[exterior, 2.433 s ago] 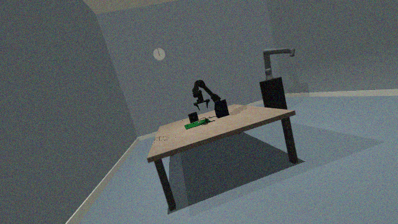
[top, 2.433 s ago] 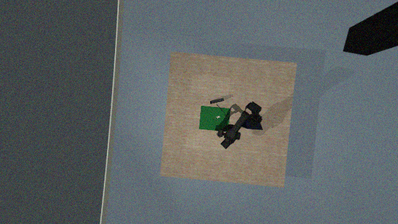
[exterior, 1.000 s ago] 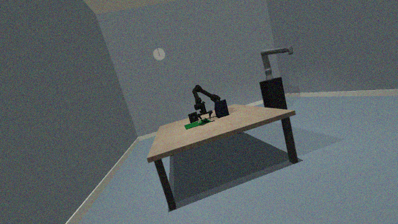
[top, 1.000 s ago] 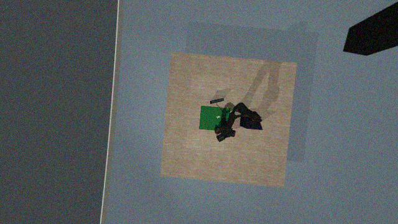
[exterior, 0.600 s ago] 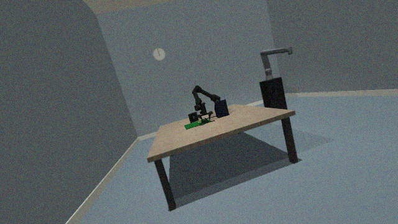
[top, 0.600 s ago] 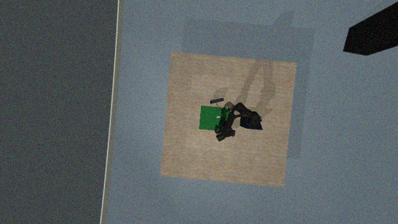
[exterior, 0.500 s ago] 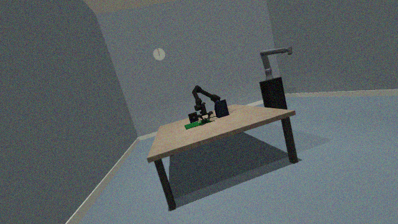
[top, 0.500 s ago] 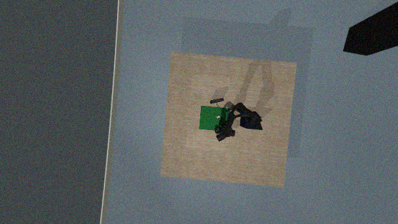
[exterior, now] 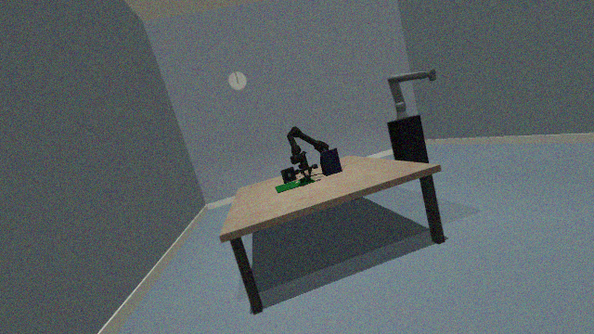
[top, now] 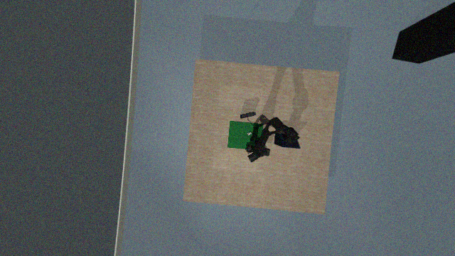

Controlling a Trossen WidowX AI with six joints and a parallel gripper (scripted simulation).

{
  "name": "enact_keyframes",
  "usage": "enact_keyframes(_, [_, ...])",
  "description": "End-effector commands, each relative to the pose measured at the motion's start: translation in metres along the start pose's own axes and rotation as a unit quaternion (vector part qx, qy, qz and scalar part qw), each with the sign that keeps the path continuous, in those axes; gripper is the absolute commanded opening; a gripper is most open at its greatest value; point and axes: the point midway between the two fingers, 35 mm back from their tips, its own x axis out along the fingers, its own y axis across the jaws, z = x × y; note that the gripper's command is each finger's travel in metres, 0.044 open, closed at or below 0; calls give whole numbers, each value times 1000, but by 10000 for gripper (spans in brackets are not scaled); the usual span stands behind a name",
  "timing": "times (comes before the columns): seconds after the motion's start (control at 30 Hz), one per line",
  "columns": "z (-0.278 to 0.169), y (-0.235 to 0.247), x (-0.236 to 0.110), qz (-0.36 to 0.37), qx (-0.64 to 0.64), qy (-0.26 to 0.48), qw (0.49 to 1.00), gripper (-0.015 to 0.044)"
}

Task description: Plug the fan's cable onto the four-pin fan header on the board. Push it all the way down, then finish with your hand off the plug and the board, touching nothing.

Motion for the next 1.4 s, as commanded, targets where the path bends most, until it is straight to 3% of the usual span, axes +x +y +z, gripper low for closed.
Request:
enact_keyframes(0.0, [-4, 4, -37, 12, 1, 7, 1000, 0])
enact_keyframes(0.2, [-3, 4, -39, 13, -11, 7, 1000, 0])
enact_keyframes(0.7, [21, 29, -41, 16, -265, 9, 964, 0])
enact_keyframes(1.37, [60, 57, -42, 19, -576, 3, 817, 0])
